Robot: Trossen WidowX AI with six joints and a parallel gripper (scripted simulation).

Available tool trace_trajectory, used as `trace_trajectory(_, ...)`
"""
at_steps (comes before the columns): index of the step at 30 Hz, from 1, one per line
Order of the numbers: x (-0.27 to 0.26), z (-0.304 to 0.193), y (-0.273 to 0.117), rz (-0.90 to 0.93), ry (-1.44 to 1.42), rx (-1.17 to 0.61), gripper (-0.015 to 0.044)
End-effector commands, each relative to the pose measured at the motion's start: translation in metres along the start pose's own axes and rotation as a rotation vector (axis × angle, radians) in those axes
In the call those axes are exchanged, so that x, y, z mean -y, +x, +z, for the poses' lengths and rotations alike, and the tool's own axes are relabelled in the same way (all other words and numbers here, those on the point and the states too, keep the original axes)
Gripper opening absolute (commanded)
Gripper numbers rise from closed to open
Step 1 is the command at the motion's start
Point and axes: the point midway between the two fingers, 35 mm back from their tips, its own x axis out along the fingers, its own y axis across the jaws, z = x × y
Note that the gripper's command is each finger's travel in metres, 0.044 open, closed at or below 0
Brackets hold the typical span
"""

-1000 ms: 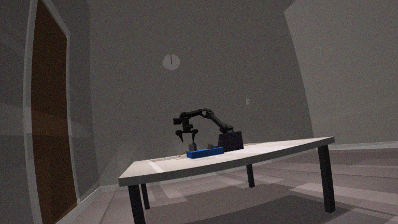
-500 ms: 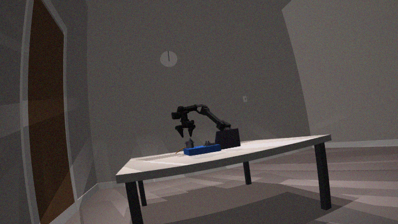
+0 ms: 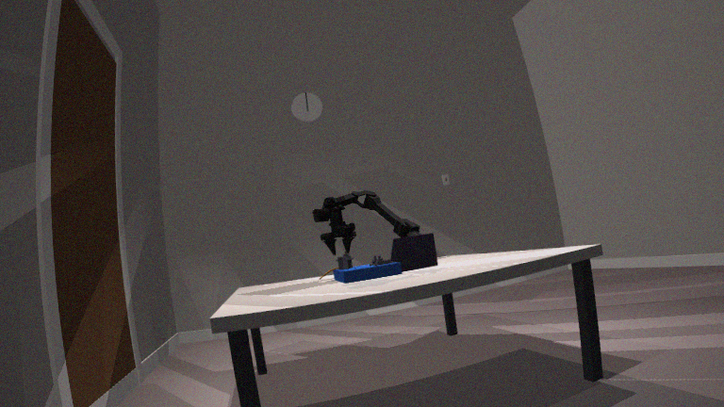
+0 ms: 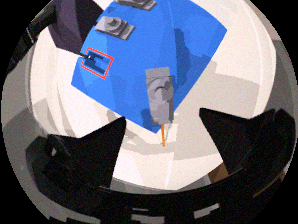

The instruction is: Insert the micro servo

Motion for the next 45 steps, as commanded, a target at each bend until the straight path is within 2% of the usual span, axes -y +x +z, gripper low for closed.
trace_trajectory(1, 0.000, -0.001, 0.004, -0.003, -0.001, -0.005, 0.0440)
trace_trajectory(15, 0.000, -0.001, 0.022, -0.003, -0.001, -0.006, 0.0440)
trace_trajectory(27, 0.000, -0.001, 0.022, -0.003, -0.001, -0.006, 0.0125)
trace_trajectory(32, 0.000, -0.001, 0.022, -0.003, -0.001, -0.006, 0.0092)
trace_trajectory(36, 0.000, -0.001, 0.014, -0.003, -0.001, -0.005, 0.0000)
trace_trajectory(41, -0.004, -0.001, -0.007, -0.003, -0.001, -0.005, 0.0000)
trace_trajectory(45, -0.004, -0.001, -0.008, -0.003, -0.001, -0.005, 0.0000)
